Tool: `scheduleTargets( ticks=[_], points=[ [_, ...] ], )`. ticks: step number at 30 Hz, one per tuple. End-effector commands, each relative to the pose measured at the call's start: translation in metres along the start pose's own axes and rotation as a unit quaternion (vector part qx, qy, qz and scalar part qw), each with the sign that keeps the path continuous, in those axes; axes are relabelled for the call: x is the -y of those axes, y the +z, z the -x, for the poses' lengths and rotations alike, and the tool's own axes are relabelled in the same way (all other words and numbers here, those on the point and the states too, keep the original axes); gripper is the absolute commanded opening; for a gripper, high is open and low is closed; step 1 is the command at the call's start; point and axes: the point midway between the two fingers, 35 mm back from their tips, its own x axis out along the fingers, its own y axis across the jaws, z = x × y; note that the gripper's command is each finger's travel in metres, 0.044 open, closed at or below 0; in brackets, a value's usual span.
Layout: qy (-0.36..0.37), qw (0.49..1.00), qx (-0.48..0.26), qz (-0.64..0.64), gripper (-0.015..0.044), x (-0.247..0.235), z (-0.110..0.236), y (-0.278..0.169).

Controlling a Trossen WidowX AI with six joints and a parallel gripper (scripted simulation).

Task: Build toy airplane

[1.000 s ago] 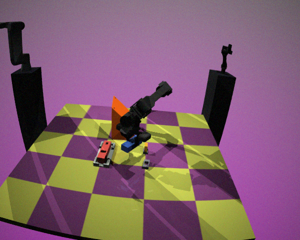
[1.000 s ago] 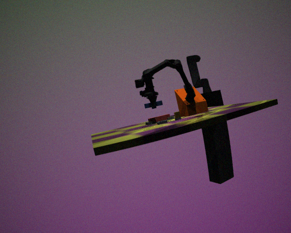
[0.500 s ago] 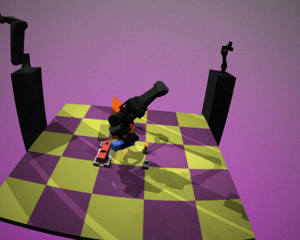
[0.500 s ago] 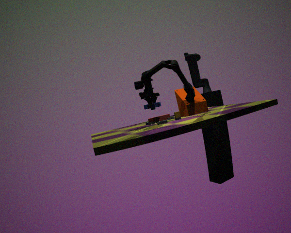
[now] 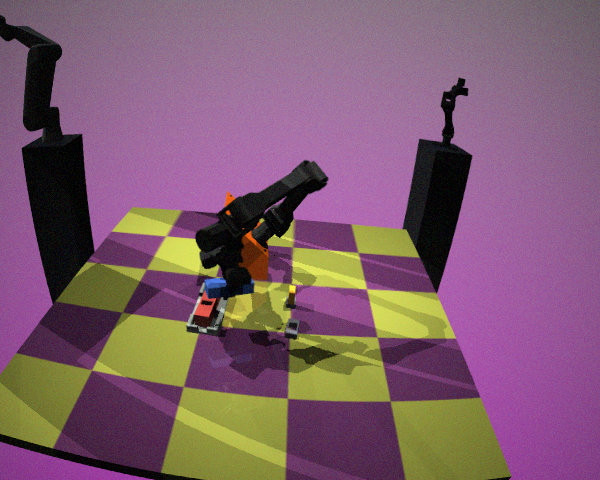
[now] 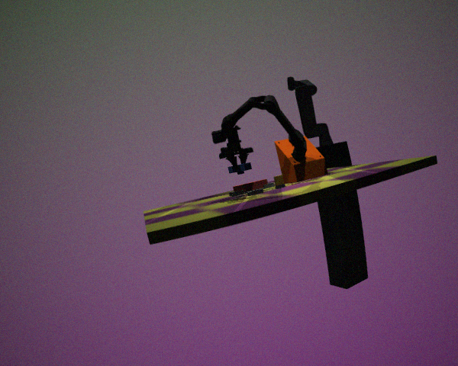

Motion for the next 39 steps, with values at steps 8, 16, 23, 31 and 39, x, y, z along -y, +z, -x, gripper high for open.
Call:
scheduleTargets(
  ticks=[8, 16, 23, 31, 39],
  points=[
    [0.000, 0.994, -0.003, -0.109, 0.0000, 0.025, -0.009, 0.026],
    [0.000, 0.983, -0.006, -0.184, 0.0000, 0.044, -0.016, 0.042],
    [0.000, 0.970, -0.010, -0.242, 0.0000, 0.059, -0.023, 0.053],
    [0.000, 0.970, -0.010, -0.244, 0.0184, 0.059, -0.023, 0.053],
    [0.000, 0.970, -0.010, -0.244, 0.0195, 0.059, -0.023, 0.053]
  ],
)
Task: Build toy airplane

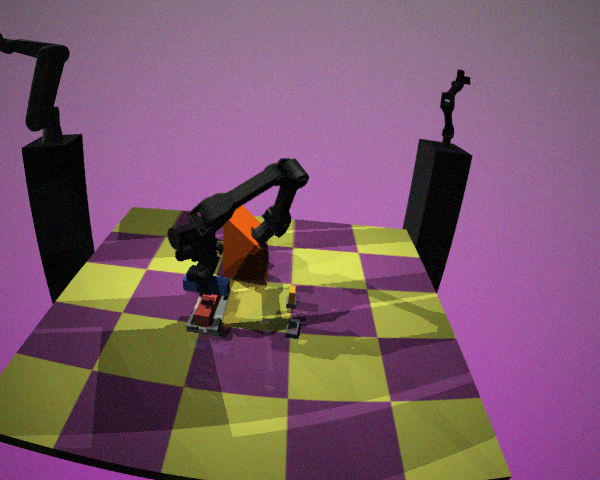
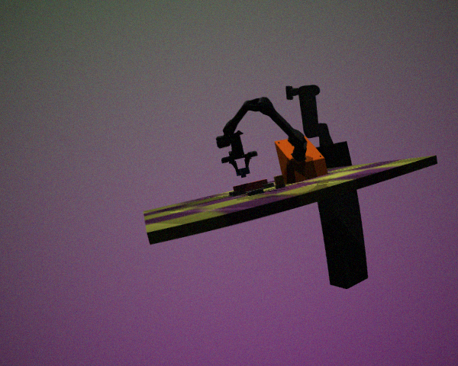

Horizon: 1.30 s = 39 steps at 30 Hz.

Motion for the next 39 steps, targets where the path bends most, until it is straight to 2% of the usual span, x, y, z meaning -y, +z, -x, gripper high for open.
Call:
scheduleTargets(
  ticks=[1, 10, 39],
  points=[
    [-0.001, 1.000, 0.002, -0.003, 0.0195, 0.000, 0.000, 0.001],
    [-0.001, 1.000, 0.002, -0.003, 0.0195, 0.001, -0.001, 0.002],
    [-0.001, 1.000, 0.001, -0.003, 0.0195, 0.001, -0.041, 0.001]
  ],
)
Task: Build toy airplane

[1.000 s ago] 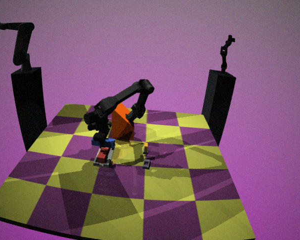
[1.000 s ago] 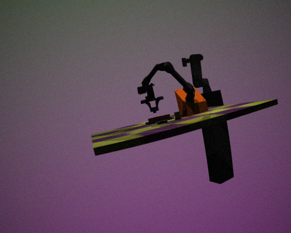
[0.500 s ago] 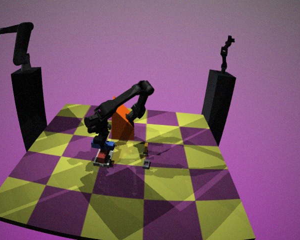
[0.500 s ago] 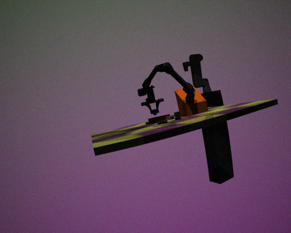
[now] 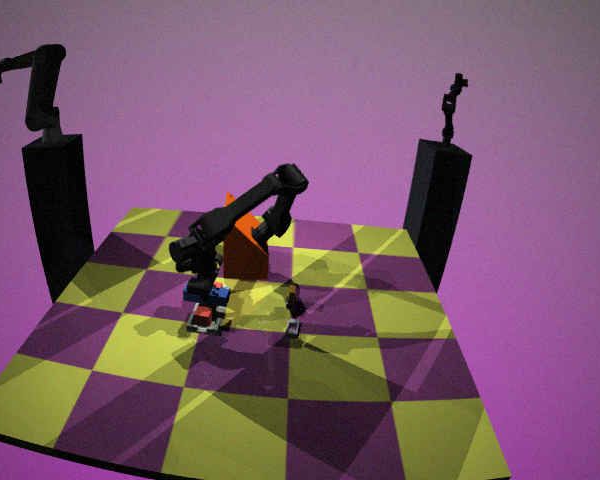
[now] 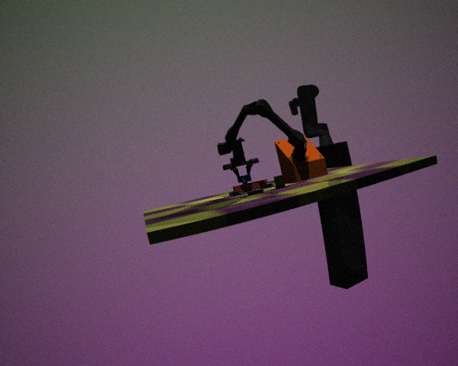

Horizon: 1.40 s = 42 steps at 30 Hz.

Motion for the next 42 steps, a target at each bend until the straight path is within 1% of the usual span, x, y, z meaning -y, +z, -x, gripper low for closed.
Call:
scheduleTargets(
  ticks=[1, 7, 12, 27, 28, 36, 37, 40, 42],
  points=[
    [0.000, 1.000, -0.001, -0.003, 0.0195, 0.001, -0.002, 0.000],
    [0.000, 1.000, 0.000, 0.000, 0.0161, 0.000, -0.001, 0.000],
    [0.000, 1.000, 0.000, 0.000, 0.0030, 0.000, -0.001, 0.000],
    [0.000, 1.000, 0.000, 0.000, 0.0424, 0.000, -0.001, 0.000],
    [0.000, 1.000, 0.000, 0.000, 0.0440, 0.000, -0.001, 0.000],
    [0.000, 1.000, 0.000, 0.000, 0.0440, 0.000, 0.002, 0.000],
    [0.000, 1.000, 0.001, 0.000, 0.0440, -0.001, 0.010, 0.001],
    [0.000, 1.000, 0.001, -0.002, 0.0440, -0.002, 0.060, 0.002],
    [0.000, 1.000, 0.000, -0.003, 0.0440, 0.000, 0.082, 0.001]
  ],
)
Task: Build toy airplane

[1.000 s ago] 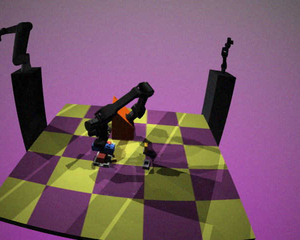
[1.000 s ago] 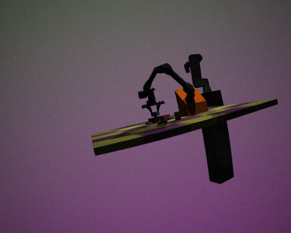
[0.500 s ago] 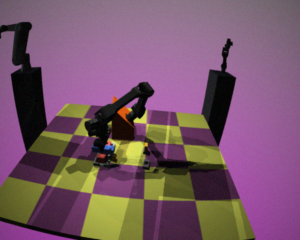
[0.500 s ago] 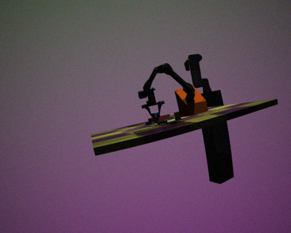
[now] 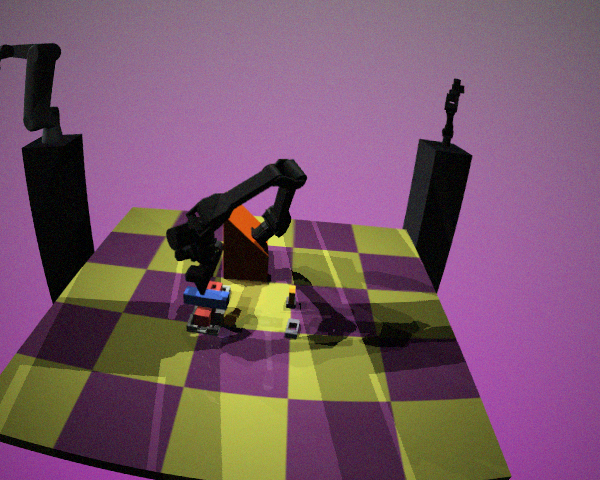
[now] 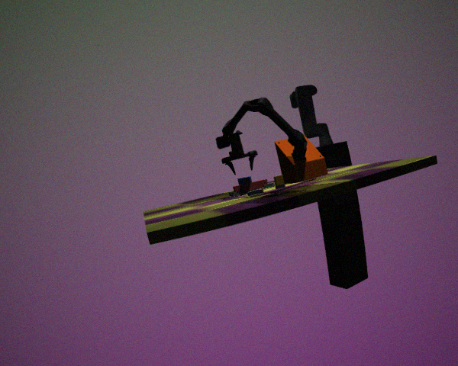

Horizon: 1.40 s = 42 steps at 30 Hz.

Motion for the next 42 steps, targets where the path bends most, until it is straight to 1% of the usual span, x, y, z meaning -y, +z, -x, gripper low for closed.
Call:
scheduleTargets(
  ticks=[1, 7, 9, 12, 14, 17, 20, 23, 25, 40, 42],
  points=[
    [0.013, 1.000, 0.008, 0.005, 0.0440, -0.0008, 0.0456, 0.0009],
    [0.013, 1.000, 0.008, 0.013, 0.0440, -0.0036, 0.0458, 0.0033],
    [0.013, 0.997, 0.009, 0.080, 0.0440, -0.0038, 0.0458, 0.0034],
    [0.011, 0.974, 0.011, 0.228, 0.0440, -0.0041, 0.0459, 0.0035],
    [0.010, 0.946, 0.012, 0.324, 0.0440, -0.0044, 0.0459, 0.0036],
    [0.008, 0.889, 0.014, 0.457, 0.0440, -0.0048, 0.0459, 0.0037],
    [0.006, 0.819, 0.015, 0.573, 0.0440, -0.0051, 0.0460, 0.0039],
    [0.004, 0.735, 0.015, 0.678, 0.0440, -0.0054, 0.0460, 0.0040],
    [0.004, 0.698, 0.015, 0.716, 0.0440, -0.0055, 0.0460, 0.0040],
    [0.003, 0.693, 0.015, 0.721, 0.0440, -0.0056, 0.0460, 0.0040],
    [0.003, 0.693, 0.016, 0.721, 0.0440, -0.0054, 0.0479, -0.0055]
  ],
)
